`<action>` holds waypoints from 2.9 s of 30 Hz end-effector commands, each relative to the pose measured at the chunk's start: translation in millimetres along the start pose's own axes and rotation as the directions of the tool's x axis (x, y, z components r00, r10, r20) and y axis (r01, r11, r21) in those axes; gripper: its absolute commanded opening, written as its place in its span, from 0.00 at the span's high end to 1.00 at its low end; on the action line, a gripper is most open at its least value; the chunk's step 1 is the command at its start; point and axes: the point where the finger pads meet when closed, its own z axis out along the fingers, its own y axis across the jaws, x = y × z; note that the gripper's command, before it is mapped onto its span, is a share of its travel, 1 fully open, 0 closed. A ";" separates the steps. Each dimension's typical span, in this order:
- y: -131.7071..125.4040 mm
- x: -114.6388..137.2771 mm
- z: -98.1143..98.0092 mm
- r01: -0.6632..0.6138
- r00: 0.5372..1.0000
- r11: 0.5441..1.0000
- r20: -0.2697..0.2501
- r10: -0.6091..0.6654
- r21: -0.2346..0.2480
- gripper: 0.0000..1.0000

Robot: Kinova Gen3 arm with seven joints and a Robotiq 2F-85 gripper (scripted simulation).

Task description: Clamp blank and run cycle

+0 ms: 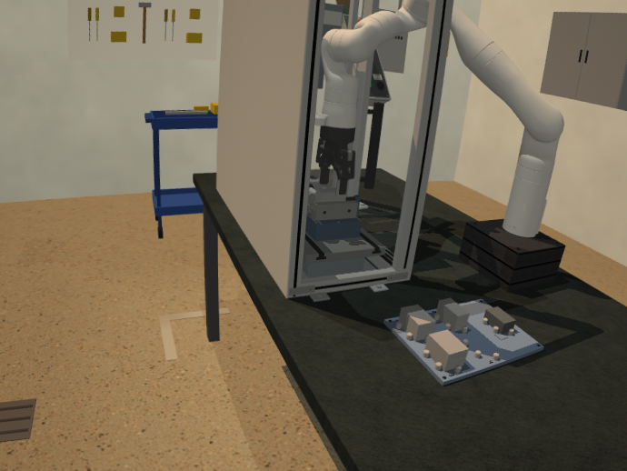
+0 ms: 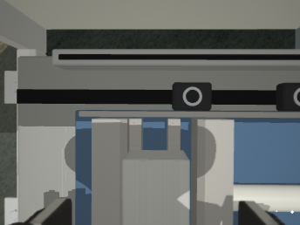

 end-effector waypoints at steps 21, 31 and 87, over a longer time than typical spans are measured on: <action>0.1 0.4 -40.9 0.000 1.000 1.000 -0.002 0.000 -0.001 0.00; 0.0 0.3 -80.7 0.000 1.000 1.000 -0.002 0.000 -0.001 0.00; 7.0 -99.3 -98.6 0.000 1.000 1.000 -0.002 0.000 -0.001 0.00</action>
